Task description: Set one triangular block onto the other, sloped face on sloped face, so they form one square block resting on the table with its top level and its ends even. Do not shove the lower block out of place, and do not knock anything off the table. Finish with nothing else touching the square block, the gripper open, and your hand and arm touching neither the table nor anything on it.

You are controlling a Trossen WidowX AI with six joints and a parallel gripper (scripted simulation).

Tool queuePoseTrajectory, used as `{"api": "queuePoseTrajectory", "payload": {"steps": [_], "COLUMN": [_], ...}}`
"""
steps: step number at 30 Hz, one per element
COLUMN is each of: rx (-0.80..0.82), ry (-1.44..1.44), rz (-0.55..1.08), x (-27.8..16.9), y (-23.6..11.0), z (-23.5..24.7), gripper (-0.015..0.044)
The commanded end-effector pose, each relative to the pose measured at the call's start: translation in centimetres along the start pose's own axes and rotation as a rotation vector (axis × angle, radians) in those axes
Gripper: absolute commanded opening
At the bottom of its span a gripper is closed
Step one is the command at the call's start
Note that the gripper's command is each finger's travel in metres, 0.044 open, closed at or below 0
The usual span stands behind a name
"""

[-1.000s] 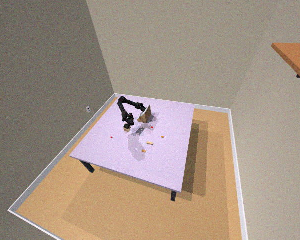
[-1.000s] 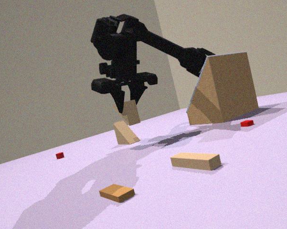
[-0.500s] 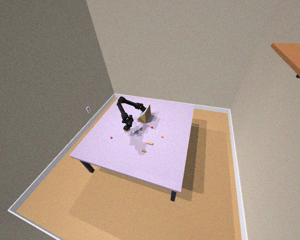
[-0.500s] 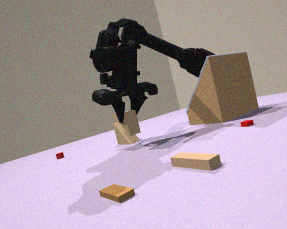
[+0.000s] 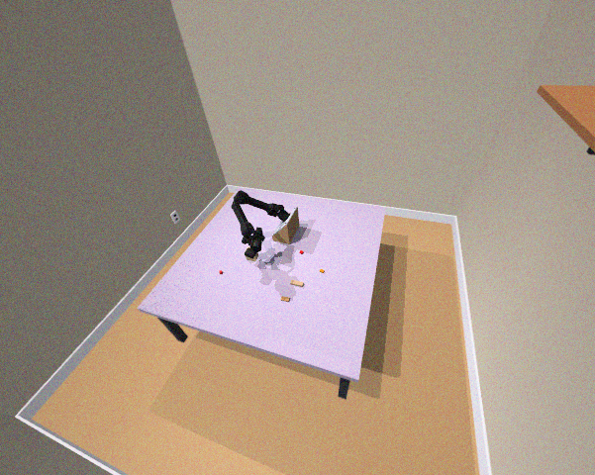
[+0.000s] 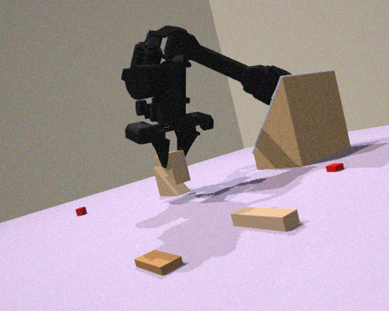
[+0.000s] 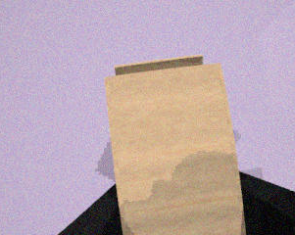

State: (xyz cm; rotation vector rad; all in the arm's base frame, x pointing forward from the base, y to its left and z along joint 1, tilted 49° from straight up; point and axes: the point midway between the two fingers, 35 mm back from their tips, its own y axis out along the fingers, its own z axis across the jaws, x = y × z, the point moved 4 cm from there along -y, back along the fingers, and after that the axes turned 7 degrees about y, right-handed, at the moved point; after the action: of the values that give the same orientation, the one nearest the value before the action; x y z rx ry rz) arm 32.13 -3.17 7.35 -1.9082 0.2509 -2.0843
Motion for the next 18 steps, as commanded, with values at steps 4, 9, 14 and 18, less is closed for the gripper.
{"api": "queuePoseTrajectory", "payload": {"steps": [4, 9, 14, 18], "rx": [0.001, 0.004, 0.004, 0.004], "ry": [-0.006, -0.008, -0.01, -0.01], "rz": [-0.007, -0.009, -0.01, -0.01], "x": [0.02, 0.03, 0.07, -0.02], "y": [0.08, 0.1, 0.14, 0.1], "z": [-0.12, -0.17, -0.19, -0.19], "gripper": [0.0, 0.0, 0.0, 0.0]}}
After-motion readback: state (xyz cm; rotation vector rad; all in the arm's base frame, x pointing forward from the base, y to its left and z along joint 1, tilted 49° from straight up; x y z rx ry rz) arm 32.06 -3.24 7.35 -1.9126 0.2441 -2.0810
